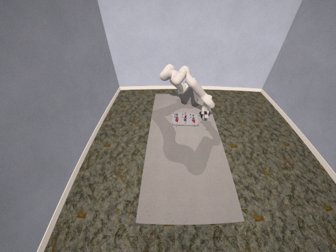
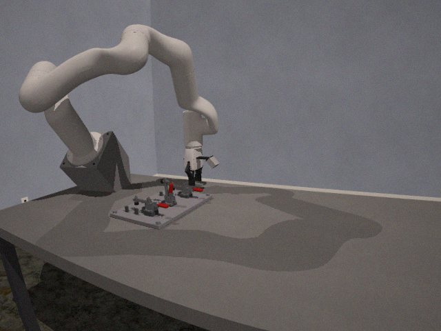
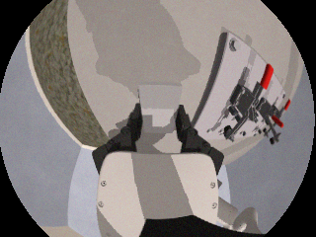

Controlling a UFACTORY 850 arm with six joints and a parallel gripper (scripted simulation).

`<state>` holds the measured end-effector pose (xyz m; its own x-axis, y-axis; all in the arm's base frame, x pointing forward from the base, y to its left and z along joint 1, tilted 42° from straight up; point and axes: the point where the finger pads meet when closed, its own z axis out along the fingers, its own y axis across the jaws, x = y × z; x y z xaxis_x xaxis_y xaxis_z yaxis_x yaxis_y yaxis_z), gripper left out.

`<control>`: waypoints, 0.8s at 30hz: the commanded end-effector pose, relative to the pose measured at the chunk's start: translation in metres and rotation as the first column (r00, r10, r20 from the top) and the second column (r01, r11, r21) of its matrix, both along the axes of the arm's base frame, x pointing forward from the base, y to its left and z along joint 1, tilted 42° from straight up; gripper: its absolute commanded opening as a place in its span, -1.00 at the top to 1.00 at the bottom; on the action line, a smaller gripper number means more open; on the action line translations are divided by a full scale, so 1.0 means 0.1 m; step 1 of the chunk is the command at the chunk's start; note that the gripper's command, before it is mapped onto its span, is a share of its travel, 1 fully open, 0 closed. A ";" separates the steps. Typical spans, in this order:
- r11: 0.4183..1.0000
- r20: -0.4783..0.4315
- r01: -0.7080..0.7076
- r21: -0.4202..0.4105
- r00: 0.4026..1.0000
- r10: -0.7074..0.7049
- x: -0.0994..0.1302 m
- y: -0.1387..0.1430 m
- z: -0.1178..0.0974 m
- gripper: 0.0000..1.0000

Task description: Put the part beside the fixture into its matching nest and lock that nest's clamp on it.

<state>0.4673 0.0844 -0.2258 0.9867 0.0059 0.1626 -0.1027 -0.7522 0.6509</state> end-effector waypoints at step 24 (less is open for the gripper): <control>1.000 0.001 -0.001 0.001 1.000 0.001 -0.10 0.56 0.62 1.00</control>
<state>0.4575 0.1343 -0.1694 0.9867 0.0059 0.1624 -0.1026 -0.7521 0.6510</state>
